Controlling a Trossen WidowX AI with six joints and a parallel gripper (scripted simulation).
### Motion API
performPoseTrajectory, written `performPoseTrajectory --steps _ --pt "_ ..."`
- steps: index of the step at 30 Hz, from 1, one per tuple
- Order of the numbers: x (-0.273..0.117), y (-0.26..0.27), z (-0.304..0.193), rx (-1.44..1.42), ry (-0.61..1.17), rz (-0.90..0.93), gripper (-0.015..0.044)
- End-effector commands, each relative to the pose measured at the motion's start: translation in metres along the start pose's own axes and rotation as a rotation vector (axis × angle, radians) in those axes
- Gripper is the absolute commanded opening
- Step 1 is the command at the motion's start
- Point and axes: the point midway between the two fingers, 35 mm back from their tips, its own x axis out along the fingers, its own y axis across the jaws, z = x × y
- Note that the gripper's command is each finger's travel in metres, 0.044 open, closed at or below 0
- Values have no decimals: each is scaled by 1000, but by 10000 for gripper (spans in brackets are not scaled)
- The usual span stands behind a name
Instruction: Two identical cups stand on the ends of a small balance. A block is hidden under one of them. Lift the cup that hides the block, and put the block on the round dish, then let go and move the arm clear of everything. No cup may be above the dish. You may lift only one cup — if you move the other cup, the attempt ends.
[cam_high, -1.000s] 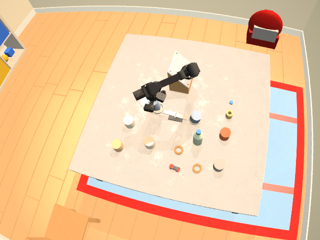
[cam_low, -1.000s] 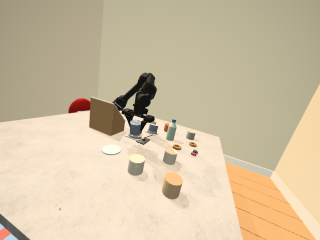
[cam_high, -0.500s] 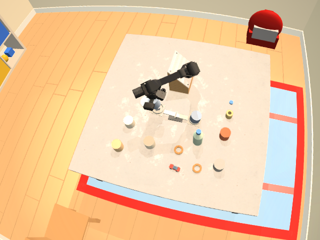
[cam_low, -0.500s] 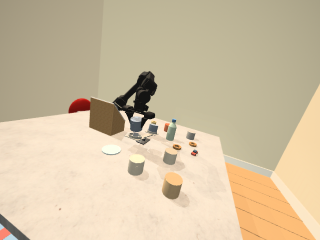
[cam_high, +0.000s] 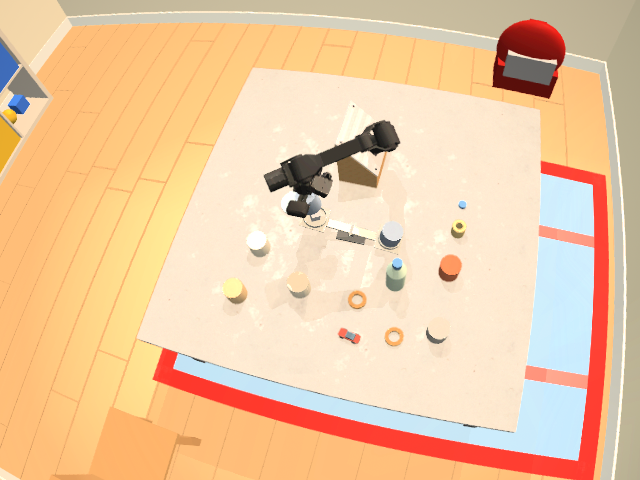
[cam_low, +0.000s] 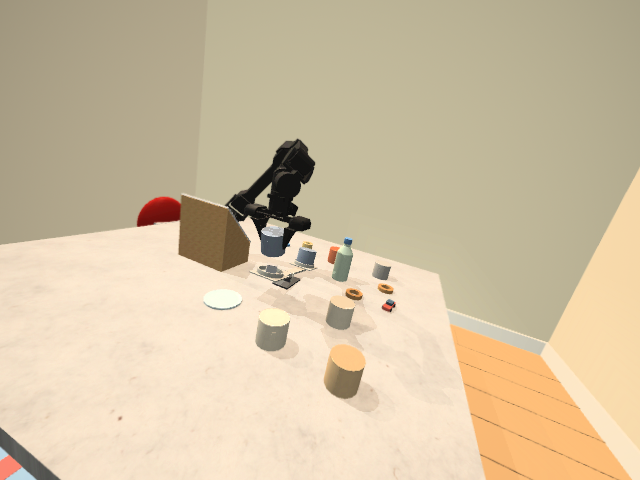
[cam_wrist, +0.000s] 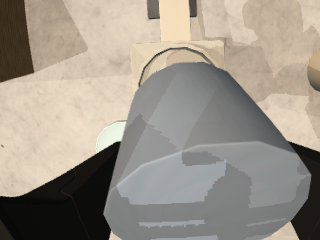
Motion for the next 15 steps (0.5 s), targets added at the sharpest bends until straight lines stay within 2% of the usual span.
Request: performPoseTrajectory --steps 1,15 --pt "-9 0 -2 -5 11 -7 0" --pt "-4 1 0 0 0 0 0"
